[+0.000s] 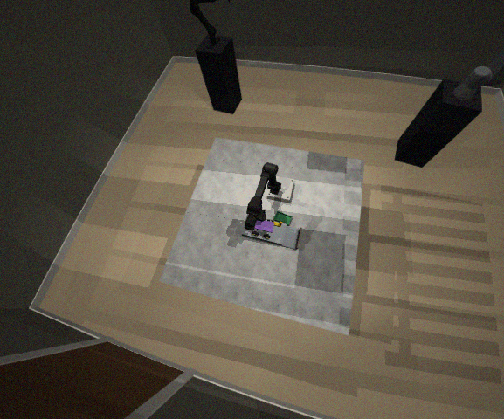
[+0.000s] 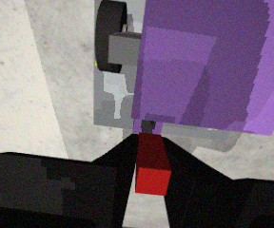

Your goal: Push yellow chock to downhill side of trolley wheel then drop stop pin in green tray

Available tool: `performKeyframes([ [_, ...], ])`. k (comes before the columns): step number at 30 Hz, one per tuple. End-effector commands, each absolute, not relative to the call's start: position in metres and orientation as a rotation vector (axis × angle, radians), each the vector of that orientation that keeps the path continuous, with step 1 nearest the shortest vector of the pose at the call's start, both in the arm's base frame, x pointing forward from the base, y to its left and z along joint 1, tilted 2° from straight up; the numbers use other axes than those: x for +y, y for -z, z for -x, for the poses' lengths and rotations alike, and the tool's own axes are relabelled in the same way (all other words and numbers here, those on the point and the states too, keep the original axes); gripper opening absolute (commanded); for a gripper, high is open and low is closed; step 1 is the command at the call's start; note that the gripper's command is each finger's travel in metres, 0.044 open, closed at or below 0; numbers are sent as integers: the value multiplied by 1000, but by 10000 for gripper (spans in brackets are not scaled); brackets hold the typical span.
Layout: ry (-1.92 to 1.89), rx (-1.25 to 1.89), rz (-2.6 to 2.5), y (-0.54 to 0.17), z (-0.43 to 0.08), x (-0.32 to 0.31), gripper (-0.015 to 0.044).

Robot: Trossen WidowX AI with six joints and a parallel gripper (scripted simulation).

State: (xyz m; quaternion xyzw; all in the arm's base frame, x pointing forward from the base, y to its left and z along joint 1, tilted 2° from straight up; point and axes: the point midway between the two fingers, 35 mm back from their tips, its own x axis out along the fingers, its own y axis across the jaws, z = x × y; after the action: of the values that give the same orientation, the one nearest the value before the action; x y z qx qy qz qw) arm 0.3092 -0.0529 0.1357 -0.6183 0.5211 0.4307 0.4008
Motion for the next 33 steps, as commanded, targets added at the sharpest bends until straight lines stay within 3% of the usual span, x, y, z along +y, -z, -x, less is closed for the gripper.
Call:
performKeyframes([
  [1, -1080, 1321, 1564, -140, -309, -53, 0],
  [33, -1080, 1321, 1564, -161, -309, -52, 0],
])
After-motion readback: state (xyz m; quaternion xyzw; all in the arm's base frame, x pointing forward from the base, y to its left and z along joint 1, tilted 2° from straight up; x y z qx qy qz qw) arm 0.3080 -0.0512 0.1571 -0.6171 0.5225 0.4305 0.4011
